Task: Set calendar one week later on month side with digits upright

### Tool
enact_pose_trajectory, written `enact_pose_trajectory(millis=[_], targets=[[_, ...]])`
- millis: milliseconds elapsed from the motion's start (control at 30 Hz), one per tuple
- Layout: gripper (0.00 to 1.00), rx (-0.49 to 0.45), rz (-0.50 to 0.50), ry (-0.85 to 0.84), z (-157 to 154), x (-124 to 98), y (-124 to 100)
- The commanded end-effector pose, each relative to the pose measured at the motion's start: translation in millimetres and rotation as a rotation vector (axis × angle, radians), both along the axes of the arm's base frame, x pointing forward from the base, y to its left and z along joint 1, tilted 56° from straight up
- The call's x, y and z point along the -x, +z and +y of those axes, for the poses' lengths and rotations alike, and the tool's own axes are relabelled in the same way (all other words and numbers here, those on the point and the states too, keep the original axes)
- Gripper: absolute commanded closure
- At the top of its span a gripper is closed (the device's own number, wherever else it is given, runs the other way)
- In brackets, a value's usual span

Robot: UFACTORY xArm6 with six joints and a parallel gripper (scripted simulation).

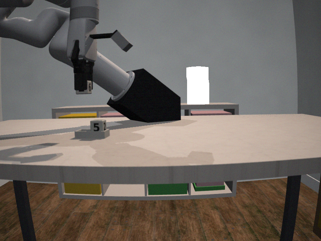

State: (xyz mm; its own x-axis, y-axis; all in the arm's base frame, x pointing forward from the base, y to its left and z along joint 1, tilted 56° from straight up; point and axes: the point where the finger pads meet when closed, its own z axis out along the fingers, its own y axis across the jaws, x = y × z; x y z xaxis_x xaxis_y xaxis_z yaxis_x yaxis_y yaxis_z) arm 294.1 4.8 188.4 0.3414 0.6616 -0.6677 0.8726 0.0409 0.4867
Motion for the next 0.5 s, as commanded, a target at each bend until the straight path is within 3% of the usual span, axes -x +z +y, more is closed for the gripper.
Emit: enact_pose_trajectory(millis=[0, 467], targets=[[0.71, -0.001, -0.001, 0.001, -3.0, -2.3, -2.4], [0.71, -0.001, -0.001, 0.001, -32.1, -16.5, -24.7]])
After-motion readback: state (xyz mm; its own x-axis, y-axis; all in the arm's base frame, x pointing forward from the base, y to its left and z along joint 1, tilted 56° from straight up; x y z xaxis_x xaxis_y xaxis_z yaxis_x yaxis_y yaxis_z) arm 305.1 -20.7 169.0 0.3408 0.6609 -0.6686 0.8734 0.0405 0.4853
